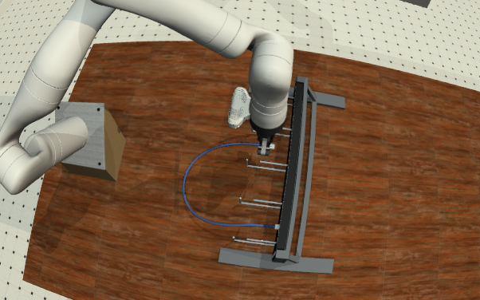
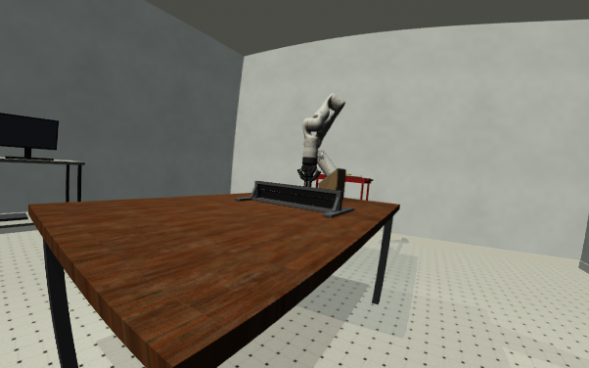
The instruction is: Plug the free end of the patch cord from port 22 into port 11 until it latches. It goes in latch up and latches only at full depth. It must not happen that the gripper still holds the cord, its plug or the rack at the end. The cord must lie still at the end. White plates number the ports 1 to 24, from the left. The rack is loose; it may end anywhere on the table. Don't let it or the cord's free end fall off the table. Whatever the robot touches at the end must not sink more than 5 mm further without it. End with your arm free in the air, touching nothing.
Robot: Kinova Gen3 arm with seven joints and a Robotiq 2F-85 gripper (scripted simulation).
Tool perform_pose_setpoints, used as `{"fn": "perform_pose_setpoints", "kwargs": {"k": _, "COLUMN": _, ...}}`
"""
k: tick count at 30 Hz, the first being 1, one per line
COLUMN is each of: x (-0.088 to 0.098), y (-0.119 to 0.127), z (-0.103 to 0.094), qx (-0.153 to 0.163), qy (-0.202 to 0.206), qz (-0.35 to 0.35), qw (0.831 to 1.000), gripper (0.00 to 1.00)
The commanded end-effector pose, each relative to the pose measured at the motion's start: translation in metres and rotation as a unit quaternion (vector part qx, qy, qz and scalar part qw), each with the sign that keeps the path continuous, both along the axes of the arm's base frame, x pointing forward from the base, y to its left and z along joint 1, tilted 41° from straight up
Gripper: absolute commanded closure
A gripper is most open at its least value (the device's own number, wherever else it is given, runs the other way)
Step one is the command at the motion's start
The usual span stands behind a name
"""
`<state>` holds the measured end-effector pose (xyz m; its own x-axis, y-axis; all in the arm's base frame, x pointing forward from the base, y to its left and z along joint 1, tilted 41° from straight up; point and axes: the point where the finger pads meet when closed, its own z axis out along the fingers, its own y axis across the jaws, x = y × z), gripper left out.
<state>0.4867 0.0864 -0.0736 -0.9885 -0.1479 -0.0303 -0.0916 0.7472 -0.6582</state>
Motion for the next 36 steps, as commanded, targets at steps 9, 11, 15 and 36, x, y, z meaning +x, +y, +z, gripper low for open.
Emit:
{"fn": "perform_pose_setpoints", "kwargs": {"k": 9, "x": 0.0084, "y": -0.0045, "z": -0.0052, "qx": 0.0, "qy": 0.0, "qz": -0.001, "qw": 1.0, "gripper": 1.0}}
{"fn": "perform_pose_setpoints", "kwargs": {"k": 11, "x": 0.0088, "y": -0.0047, "z": -0.0055, "qx": 0.0, "qy": 0.0, "qz": -0.001, "qw": 1.0, "gripper": 1.0}}
{"fn": "perform_pose_setpoints", "kwargs": {"k": 15, "x": 0.009, "y": -0.0048, "z": -0.0056, "qx": 0.0, "qy": 0.0, "qz": -0.001, "qw": 1.0, "gripper": 1.0}}
{"fn": "perform_pose_setpoints", "kwargs": {"k": 36, "x": 0.0114, "y": -0.0045, "z": -0.0055, "qx": 0.0, "qy": 0.0, "qz": -0.001, "qw": 1.0, "gripper": 1.0}}
